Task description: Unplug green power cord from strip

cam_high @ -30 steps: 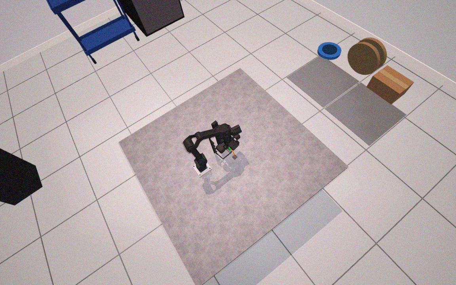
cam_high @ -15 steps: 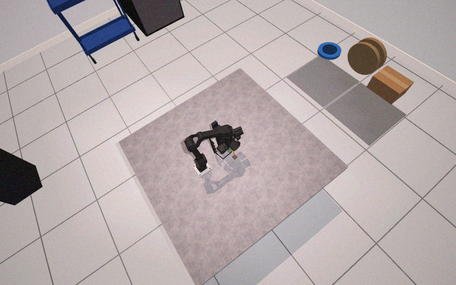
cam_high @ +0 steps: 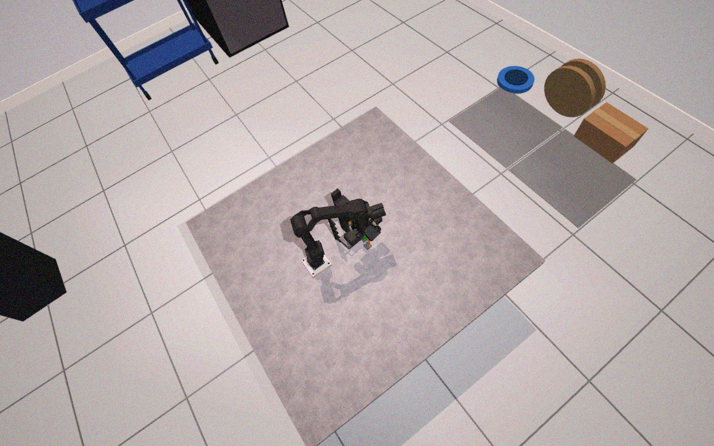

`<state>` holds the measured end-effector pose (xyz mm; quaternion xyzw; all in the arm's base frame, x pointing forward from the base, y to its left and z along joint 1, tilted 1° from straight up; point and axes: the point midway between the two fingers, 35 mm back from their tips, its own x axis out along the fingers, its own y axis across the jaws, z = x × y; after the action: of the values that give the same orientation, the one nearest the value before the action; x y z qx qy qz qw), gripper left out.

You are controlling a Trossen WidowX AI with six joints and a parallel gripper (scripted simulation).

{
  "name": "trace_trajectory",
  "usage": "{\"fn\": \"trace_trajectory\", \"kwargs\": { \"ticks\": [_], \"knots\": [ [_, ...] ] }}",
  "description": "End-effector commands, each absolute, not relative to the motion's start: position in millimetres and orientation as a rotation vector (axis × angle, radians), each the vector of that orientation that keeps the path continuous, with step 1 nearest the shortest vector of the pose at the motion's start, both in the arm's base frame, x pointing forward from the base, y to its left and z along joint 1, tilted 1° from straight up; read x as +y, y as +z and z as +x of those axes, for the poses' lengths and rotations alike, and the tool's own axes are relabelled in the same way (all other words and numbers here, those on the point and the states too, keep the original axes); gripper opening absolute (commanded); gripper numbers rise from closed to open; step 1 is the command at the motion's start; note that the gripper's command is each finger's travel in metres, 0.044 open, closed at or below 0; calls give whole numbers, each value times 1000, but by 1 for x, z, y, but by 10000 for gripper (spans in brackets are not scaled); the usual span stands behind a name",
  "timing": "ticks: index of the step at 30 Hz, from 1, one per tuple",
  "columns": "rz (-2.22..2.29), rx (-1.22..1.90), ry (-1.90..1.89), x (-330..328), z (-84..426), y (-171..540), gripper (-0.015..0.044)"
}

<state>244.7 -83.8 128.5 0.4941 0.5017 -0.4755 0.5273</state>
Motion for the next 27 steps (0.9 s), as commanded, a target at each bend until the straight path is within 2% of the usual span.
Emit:
{"fn": "trace_trajectory", "kwargs": {
  "ticks": [1,9,13,17,27],
  "knots": [
    [1177,1195,-1136,-80,245,128,131],
    [1177,1195,-1136,-82,245,129,341],
    [1175,1193,-1137,-108,248,135,440],
    [1173,1191,-1139,-140,248,141,440],
    [1173,1191,-1139,-140,248,141,440]
  ]
}}
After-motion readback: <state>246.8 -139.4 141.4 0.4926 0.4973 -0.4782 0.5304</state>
